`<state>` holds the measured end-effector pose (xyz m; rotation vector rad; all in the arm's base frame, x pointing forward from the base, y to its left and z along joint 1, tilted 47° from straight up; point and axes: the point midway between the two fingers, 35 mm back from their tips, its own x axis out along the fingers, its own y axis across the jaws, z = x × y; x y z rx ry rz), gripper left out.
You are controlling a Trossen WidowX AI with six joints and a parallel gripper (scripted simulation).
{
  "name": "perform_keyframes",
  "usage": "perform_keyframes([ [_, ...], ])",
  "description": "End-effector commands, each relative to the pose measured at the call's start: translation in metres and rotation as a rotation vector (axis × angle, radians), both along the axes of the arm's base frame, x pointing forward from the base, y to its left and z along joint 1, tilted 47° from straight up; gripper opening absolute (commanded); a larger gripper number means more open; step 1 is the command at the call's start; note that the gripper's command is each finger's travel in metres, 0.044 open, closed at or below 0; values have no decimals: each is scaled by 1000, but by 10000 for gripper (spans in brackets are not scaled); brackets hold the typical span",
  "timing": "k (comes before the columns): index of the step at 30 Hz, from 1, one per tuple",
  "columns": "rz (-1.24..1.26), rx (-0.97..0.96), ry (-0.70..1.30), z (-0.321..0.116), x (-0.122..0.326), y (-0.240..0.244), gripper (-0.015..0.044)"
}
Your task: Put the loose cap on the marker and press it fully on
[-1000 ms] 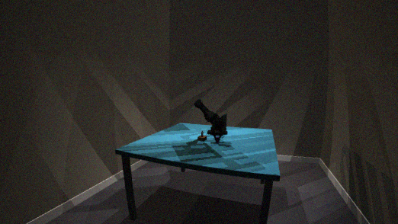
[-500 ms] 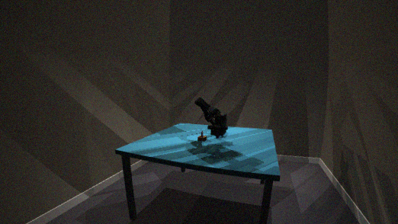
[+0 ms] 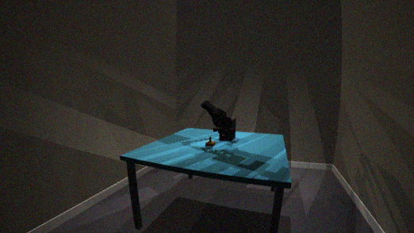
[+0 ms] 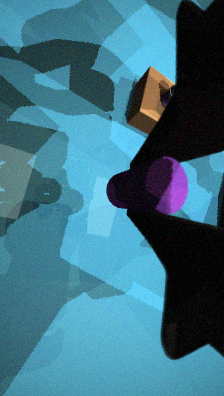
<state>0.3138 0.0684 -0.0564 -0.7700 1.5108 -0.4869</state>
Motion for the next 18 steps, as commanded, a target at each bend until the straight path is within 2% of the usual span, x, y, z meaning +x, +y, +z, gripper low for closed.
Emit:
perform_keyframes([
  [1,4,-2,1,12,-1,-4,0],
  [18,4,-4,3,59,-12,-27,0],
])
